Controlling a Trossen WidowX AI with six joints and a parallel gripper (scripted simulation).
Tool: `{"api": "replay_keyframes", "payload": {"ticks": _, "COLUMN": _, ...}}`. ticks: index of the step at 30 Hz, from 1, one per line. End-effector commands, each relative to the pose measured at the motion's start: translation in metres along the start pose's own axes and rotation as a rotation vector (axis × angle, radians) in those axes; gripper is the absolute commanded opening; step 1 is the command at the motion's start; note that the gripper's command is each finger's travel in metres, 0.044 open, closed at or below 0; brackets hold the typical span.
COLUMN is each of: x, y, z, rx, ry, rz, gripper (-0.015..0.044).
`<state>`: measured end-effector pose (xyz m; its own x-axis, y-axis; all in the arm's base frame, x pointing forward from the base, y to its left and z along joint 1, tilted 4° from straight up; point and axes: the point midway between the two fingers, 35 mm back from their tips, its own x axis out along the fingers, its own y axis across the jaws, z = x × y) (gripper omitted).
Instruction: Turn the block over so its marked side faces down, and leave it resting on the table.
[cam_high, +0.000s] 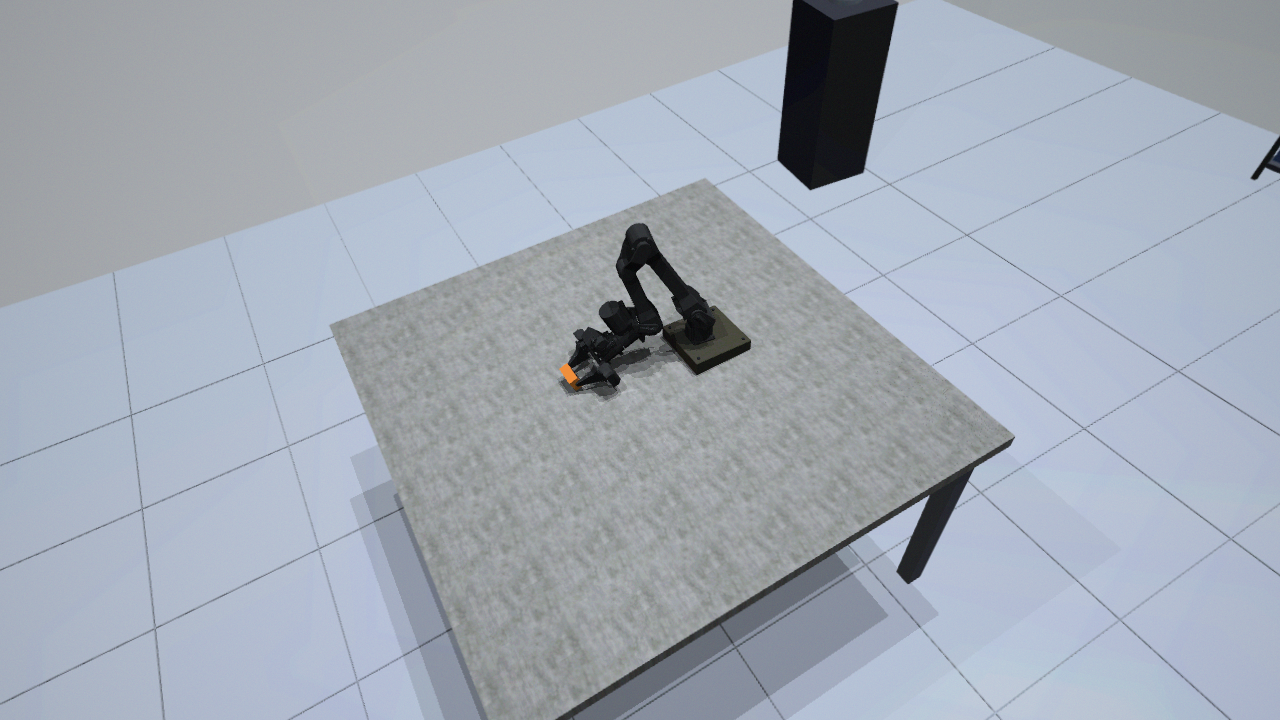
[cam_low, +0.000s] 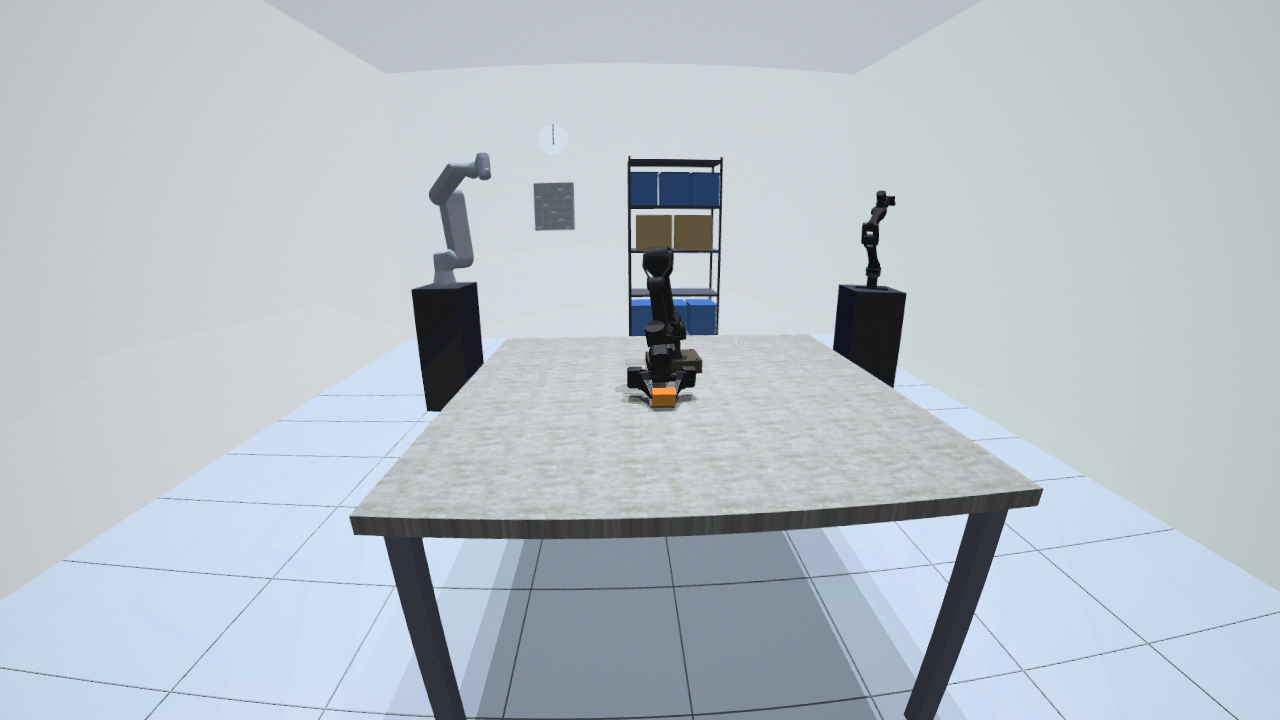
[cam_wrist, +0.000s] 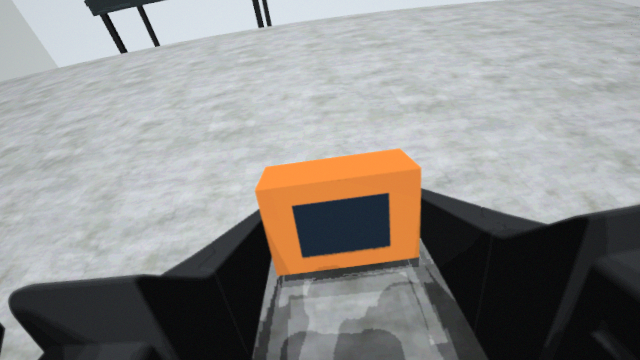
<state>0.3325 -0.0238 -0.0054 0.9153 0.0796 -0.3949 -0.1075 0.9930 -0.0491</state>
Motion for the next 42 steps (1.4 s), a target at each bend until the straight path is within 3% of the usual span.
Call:
{"api": "replay_keyframes", "payload": {"ticks": 1, "x": -0.0004, "y": 0.0007, "z": 0.0006, "rx": 0.004, "ry": -0.005, "rz": 0.005, "gripper": 0.0000}}
{"api": "replay_keyframes", "payload": {"ticks": 7, "x": -0.0004, "y": 0.0007, "z": 0.0006, "rx": 0.004, "ry": -0.005, "rz": 0.005, "gripper": 0.0000}}
{"api": "replay_keyframes", "payload": {"ticks": 24, "x": -0.0004, "y": 0.0007, "z": 0.0006, "rx": 0.004, "ry": -0.005, "rz": 0.005, "gripper": 0.0440}}
{"api": "replay_keyframes", "payload": {"ticks": 42, "x": -0.0004, "y": 0.0007, "z": 0.0006, "rx": 0.004, "ry": -0.005, "rz": 0.005, "gripper": 0.0440}}
